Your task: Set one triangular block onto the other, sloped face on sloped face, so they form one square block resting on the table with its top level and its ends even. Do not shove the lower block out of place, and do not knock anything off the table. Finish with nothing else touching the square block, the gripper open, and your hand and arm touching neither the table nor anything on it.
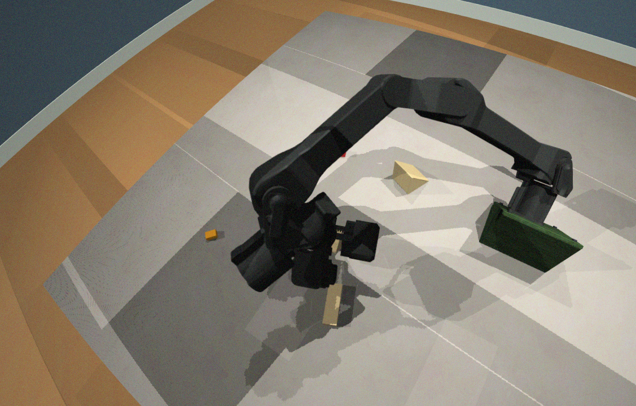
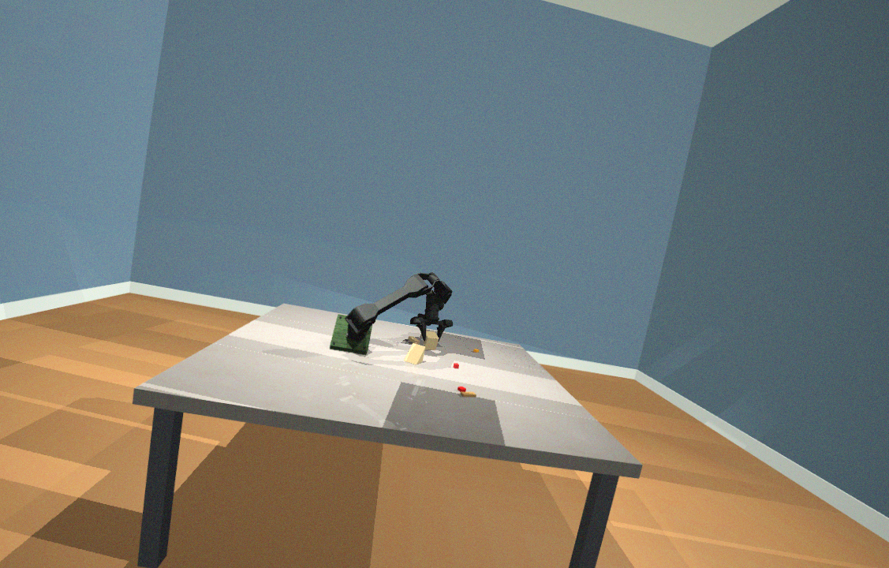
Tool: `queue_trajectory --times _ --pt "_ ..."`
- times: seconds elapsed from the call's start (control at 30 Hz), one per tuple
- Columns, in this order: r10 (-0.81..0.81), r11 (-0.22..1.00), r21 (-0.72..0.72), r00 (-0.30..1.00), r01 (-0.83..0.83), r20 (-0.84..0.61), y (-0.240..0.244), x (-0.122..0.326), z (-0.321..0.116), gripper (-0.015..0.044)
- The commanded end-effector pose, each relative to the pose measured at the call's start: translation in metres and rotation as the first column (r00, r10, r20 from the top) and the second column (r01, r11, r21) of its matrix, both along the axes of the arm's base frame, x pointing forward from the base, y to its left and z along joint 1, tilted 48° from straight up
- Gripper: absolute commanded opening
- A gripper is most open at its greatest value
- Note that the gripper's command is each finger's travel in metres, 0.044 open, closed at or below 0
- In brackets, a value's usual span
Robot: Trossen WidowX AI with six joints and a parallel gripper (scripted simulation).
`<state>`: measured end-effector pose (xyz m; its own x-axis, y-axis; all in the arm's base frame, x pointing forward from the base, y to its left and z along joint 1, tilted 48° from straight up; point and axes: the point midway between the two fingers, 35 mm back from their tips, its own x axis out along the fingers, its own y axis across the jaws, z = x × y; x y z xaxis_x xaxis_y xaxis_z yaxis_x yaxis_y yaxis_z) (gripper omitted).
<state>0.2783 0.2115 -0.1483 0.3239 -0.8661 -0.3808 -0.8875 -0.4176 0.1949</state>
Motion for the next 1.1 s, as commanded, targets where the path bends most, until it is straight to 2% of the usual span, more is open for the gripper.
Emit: queue_trajectory --times 0.0,0.07,0.43,0.67,0.83,0.93,1.07 --pt "0.002 1.0 -0.001 1.0 -0.002 -0.004 0.0 0.0 0.0 0.0394" --pt "0.002 1.0 -0.001 1.0 -0.002 -0.004 0.0 0.0 0.0 0.044" --pt "0.005 1.0 0.002 1.0 -0.005 -0.005 0.002 0.0 0.002 0.044" --pt "0.122 0.985 0.125 0.992 -0.117 -0.029 0.066 -0.019 0.069 0.044" --pt "0.116 0.983 0.144 0.993 -0.112 -0.017 0.068 -0.018 0.071 0.044" --pt "-0.047 0.966 0.245 0.987 0.084 -0.154 0.047 -0.006 0.064 0.044" --pt "-0.217 0.821 0.42 0.892 0.386 -0.396 0.023 0.014 0.056 0.044"
